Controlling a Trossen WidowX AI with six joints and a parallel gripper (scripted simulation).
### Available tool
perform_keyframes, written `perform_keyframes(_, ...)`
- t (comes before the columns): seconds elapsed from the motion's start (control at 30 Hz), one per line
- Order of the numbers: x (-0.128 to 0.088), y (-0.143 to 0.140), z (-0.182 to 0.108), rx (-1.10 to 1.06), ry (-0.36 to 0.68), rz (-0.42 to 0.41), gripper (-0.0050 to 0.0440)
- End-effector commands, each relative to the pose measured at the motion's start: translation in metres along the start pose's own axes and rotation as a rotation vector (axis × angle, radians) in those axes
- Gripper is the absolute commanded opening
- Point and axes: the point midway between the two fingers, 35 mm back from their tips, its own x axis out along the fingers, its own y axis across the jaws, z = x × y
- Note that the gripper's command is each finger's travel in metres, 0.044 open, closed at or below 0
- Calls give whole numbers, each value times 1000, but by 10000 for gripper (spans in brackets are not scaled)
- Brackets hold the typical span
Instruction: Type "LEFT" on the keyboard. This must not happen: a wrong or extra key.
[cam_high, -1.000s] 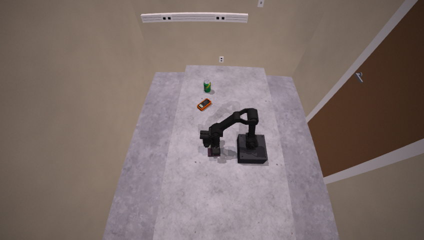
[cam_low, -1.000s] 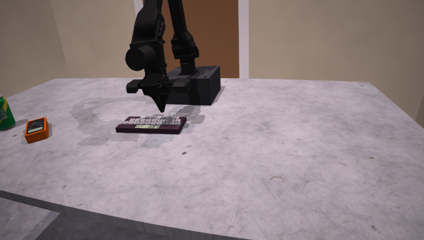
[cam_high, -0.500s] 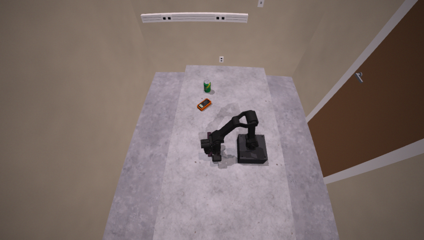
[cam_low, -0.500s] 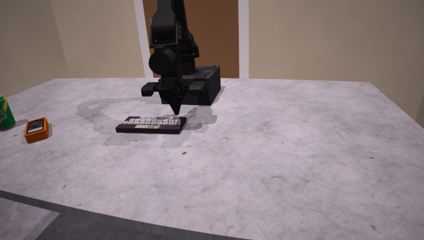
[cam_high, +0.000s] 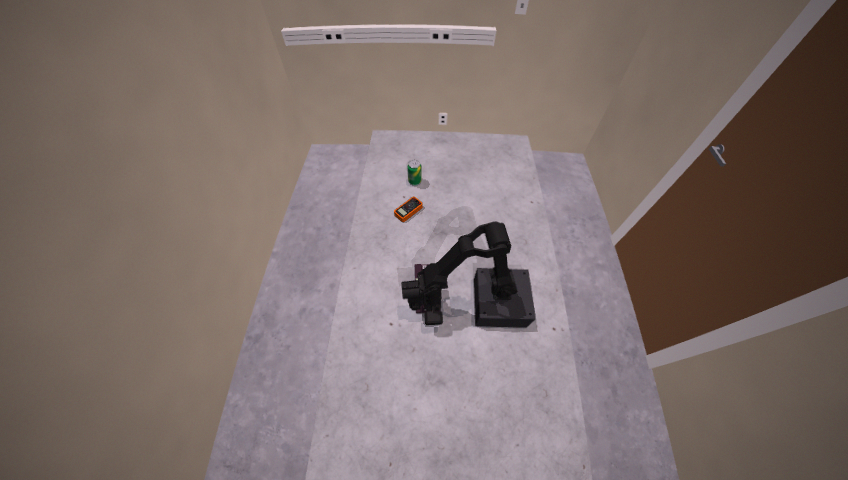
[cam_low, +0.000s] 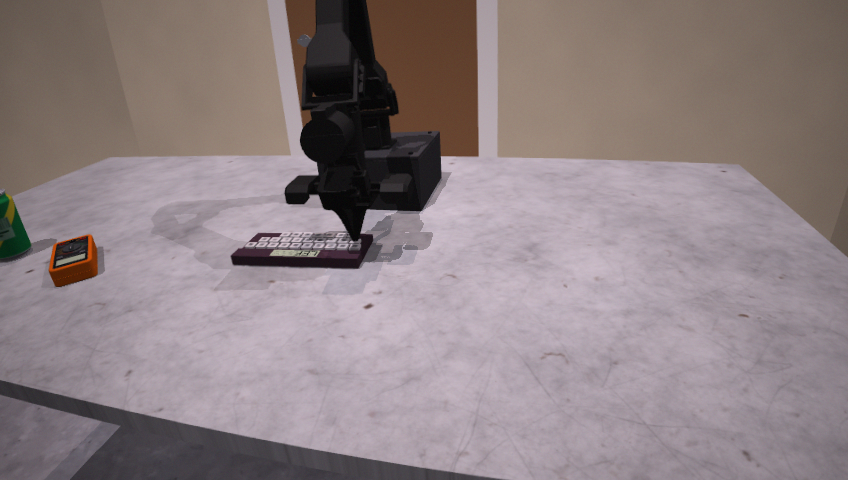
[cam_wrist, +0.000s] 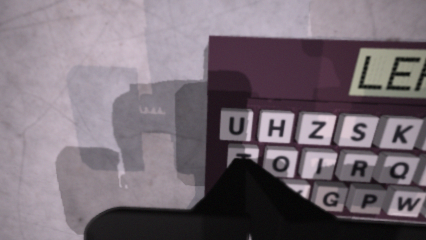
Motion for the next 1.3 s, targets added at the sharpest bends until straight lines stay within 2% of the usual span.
perform_keyframes(0.0, 2, -1, 3, 3, -13, -3, -50)
perform_keyframes(1.27, 1, -1, 4, 3, -23, -2, -50)
